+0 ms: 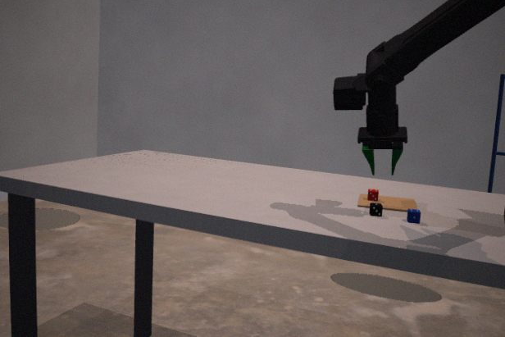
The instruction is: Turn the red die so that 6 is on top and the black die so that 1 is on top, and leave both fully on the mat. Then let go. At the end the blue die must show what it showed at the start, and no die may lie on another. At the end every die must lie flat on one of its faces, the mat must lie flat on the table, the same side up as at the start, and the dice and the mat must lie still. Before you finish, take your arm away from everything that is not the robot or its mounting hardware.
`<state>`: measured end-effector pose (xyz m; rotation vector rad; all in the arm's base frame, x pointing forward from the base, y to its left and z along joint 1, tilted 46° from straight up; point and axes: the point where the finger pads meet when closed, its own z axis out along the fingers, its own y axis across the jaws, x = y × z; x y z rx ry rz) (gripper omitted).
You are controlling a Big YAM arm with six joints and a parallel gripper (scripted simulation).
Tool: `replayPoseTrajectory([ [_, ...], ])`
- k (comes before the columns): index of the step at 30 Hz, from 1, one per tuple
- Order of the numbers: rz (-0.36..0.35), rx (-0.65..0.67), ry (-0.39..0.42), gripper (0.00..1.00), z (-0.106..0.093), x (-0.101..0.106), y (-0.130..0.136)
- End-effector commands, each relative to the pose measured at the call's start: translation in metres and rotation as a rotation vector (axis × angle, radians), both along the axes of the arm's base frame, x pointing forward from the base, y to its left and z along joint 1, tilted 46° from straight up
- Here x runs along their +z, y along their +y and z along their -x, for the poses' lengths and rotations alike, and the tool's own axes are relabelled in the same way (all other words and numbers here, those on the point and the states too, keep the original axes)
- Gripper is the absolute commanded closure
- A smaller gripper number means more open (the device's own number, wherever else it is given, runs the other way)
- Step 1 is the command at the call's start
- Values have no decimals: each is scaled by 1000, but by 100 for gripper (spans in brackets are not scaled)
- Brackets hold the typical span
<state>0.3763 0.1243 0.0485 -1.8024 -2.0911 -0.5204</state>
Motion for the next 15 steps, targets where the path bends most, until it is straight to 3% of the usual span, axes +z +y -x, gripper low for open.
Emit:
replayPoseTrajectory([
  [1,-130,92,-94,60,-21,9,-24],
  [5,-270,84,-139,60,-22,16,-34],
  [8,-281,82,-143,60,-22,17,-35],
  [10,-287,120,-156,60,-19,23,-22],
  [11,-287,121,-164,0,-20,26,-21],
  [15,-281,86,-167,0,-23,25,-36],
])
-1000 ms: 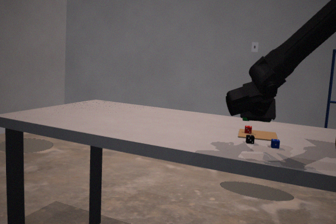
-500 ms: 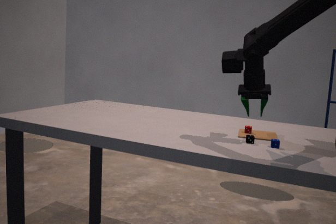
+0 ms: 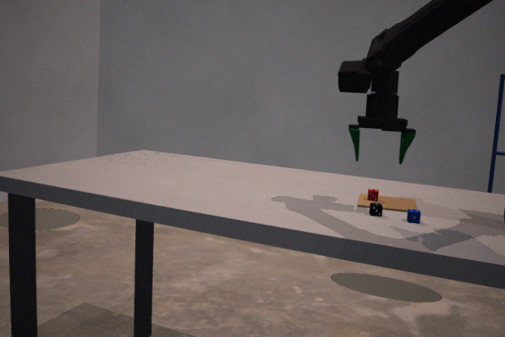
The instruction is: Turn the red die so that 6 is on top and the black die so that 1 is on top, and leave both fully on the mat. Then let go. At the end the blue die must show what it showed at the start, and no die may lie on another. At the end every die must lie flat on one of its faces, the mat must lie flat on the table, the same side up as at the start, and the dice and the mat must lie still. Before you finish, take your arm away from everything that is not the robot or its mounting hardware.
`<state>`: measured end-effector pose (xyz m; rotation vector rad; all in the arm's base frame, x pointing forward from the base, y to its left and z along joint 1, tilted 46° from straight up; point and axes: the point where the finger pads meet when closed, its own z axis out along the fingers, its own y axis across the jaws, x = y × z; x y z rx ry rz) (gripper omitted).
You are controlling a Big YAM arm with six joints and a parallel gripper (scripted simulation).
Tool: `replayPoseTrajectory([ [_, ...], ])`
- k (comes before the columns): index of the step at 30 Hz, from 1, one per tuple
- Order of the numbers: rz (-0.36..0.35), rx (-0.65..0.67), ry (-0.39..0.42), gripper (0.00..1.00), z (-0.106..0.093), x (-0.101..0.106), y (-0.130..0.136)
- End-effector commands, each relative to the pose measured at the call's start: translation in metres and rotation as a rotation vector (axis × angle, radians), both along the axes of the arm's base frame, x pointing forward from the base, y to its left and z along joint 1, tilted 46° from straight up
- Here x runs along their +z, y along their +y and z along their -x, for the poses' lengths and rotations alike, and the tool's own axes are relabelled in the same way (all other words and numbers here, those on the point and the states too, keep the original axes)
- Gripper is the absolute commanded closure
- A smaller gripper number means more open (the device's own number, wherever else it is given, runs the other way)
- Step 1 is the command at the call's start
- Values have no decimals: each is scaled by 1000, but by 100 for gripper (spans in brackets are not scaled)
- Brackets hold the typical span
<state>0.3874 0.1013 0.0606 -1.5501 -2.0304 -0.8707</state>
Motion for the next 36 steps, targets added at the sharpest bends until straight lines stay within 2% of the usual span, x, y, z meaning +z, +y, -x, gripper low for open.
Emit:
replayPoseTrajectory([
  [1,4,-5,-53,0,-12,13,-13],
  [10,5,22,-74,0,-11,11,-8],
  [17,12,218,-228,0,-2,-2,6],
  [19,17,257,-289,0,-13,3,5],
  [22,24,285,-342,0,-15,2,-5],
  [24,21,359,-390,0,-9,-3,5],
  [27,20,364,-393,0,-9,-3,5],
  [28,14,438,-425,0,2,-6,12],
  [31,21,499,-504,0,-1,-8,14],
  [32,21,502,-507,0,-1,-8,14],
  [33,28,528,-553,0,-9,-4,13],
  [36,38,559,-608,0,-19,1,12],
])
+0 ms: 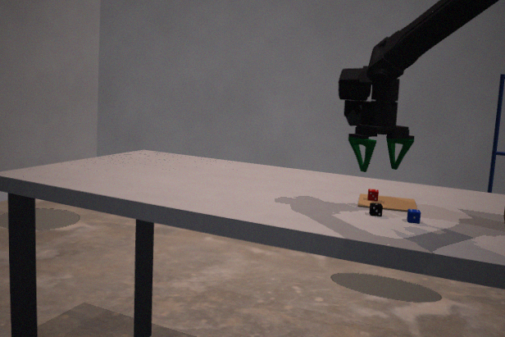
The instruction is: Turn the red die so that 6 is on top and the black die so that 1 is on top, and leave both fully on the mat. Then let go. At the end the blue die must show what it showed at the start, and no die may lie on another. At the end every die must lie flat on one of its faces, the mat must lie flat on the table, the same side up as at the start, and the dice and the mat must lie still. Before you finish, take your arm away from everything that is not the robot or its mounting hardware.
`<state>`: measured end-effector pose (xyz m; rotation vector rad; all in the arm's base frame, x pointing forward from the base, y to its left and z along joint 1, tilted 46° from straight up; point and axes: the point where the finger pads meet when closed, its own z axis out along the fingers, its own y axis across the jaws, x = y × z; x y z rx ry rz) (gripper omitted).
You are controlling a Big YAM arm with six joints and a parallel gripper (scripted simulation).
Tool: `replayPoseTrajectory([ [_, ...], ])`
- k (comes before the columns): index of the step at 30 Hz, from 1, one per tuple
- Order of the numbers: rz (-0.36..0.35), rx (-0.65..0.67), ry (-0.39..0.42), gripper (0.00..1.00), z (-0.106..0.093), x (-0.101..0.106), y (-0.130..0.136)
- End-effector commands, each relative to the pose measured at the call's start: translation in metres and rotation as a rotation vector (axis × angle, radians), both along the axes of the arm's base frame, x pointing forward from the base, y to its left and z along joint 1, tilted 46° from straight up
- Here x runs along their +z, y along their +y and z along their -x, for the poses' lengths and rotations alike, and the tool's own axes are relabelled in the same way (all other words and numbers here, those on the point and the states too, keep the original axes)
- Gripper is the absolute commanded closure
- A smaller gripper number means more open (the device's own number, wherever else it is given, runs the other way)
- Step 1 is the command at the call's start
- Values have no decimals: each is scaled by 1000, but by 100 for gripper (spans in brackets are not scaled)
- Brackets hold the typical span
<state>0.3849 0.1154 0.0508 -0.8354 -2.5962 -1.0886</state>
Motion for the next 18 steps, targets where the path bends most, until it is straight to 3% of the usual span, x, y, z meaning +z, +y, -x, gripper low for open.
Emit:
replayPoseTrajectory([
  [1,6,105,-163,0,-22,12,-5],
  [6,10,204,-249,0,-20,9,3],
  [9,10,220,-260,0,-19,9,5],
  [13,13,340,-353,0,-7,-2,8],
  [18,21,439,-468,0,-9,-1,6],
])
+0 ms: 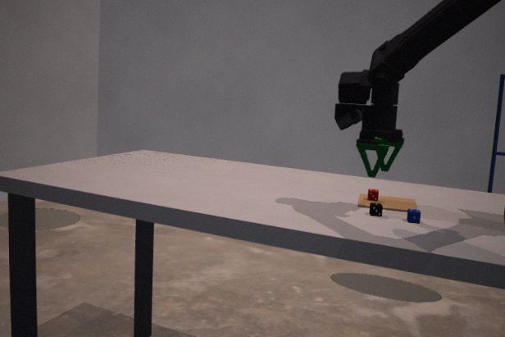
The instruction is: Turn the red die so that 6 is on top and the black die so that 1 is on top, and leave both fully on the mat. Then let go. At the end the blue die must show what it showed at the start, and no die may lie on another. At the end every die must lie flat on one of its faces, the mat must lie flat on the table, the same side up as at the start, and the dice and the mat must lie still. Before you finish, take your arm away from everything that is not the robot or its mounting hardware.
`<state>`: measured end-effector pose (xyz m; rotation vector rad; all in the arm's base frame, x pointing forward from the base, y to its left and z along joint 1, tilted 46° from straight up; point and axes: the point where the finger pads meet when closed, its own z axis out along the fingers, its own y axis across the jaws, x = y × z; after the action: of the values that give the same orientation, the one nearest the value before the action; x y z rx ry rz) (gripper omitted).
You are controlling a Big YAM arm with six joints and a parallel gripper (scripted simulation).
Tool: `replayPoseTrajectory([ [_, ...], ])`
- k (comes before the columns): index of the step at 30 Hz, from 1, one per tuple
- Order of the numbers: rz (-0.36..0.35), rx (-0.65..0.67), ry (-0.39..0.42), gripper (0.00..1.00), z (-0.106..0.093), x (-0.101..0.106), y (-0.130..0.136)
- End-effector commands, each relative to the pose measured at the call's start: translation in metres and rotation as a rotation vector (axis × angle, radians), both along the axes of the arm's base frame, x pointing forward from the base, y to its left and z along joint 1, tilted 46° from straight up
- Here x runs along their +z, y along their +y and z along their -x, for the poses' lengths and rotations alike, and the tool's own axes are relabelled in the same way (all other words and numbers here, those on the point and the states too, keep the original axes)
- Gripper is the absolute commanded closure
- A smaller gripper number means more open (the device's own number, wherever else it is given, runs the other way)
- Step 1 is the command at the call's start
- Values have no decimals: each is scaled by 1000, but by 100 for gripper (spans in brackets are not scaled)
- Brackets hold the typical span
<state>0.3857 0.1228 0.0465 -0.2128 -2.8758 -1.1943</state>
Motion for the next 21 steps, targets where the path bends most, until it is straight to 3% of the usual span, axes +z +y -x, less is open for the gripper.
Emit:
replayPoseTrajectory([
  [1,4,125,-145,0,-9,4,0],
  [4,6,183,-210,0,-14,6,5],
  [7,6,188,-215,0,-15,6,6],
  [8,10,204,-232,0,-10,3,-6],
  [9,12,260,-284,0,-8,0,0],
  [15,18,380,-406,0,-7,0,6],
  [20,17,413,-426,0,-5,-1,8],
  [21,17,413,-426,60,-5,-1,8],
])
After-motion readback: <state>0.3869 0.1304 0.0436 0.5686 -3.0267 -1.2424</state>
